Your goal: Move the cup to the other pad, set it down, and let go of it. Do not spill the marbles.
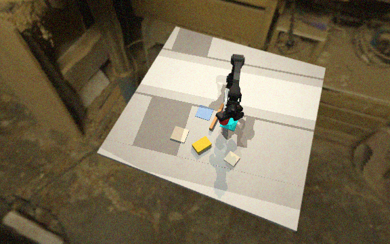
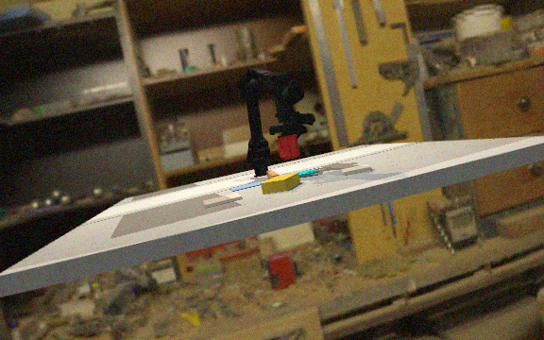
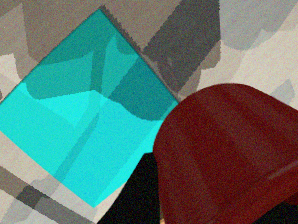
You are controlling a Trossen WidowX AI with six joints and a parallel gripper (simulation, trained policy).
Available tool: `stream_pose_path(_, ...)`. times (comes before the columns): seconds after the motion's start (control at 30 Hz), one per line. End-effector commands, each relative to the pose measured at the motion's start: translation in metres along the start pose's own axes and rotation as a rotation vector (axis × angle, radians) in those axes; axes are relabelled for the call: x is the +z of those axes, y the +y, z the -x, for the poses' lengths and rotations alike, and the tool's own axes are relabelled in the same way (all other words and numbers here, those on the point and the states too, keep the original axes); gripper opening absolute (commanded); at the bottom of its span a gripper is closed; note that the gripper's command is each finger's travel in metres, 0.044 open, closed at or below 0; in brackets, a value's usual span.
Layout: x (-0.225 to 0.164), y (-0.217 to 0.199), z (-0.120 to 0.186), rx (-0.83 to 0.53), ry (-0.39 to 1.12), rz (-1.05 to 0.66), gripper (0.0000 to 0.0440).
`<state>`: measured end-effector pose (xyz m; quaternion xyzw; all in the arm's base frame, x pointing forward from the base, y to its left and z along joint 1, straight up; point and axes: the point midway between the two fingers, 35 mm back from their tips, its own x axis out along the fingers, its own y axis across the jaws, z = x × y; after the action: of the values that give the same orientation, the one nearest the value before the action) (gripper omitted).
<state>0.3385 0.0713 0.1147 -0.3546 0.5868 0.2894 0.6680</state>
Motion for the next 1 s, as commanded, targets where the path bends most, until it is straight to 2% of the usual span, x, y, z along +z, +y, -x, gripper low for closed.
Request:
stream_pose_path(0.0,0.009,0.011,-0.004,0.001,-0.007,0.006,0.0000)
stream_pose_path(0.6,0.012,0.048,-0.042,0.003,0.018,-0.008,0.0006)
stream_pose_path(0.77,0.010,0.051,-0.052,-0.006,0.020,-0.019,0.0025)
stream_pose_path(0.97,0.010,0.048,-0.054,-0.016,-0.003,-0.039,0.0070)
